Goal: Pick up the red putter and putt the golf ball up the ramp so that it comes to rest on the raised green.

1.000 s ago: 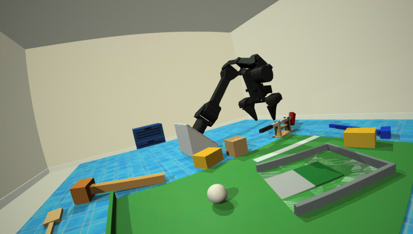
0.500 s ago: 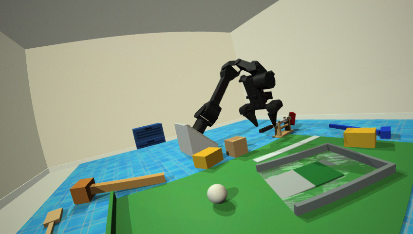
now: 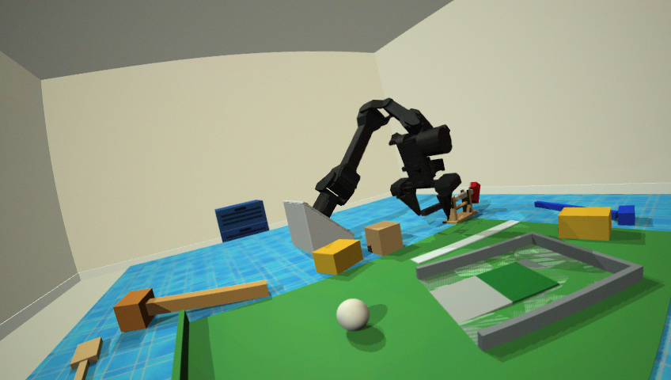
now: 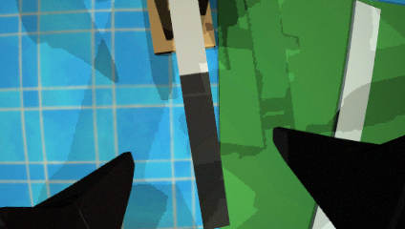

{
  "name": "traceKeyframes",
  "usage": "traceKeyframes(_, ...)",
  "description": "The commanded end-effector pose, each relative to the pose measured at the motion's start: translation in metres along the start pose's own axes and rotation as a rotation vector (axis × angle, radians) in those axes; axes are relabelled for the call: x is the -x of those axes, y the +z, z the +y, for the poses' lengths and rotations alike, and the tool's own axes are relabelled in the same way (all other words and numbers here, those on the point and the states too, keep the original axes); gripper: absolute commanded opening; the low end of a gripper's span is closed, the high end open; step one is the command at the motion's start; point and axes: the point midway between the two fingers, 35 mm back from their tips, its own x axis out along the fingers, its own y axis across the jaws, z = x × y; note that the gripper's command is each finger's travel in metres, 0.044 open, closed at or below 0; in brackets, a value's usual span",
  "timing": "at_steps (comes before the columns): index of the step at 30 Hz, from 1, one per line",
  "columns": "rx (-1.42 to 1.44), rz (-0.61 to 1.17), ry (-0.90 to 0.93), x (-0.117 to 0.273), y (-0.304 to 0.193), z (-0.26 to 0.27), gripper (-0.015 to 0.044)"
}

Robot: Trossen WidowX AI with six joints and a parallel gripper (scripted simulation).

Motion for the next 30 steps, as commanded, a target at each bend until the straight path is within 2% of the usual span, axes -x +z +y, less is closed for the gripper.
traceKeyframes(1, -0.004, 0.000, 0.003, -0.0069, -0.0021, 0.0012, 0.0440)
traceKeyframes(10, -0.004, -0.002, 0.002, -0.0167, -0.0043, 0.0015, 0.0440)
traceKeyframes(26, 0.001, -0.004, 0.001, -0.0138, -0.0026, 0.0007, 0.0020)
traceKeyframes(30, 0.001, -0.004, 0.001, -0.0138, -0.0026, 0.0007, 0.0000)
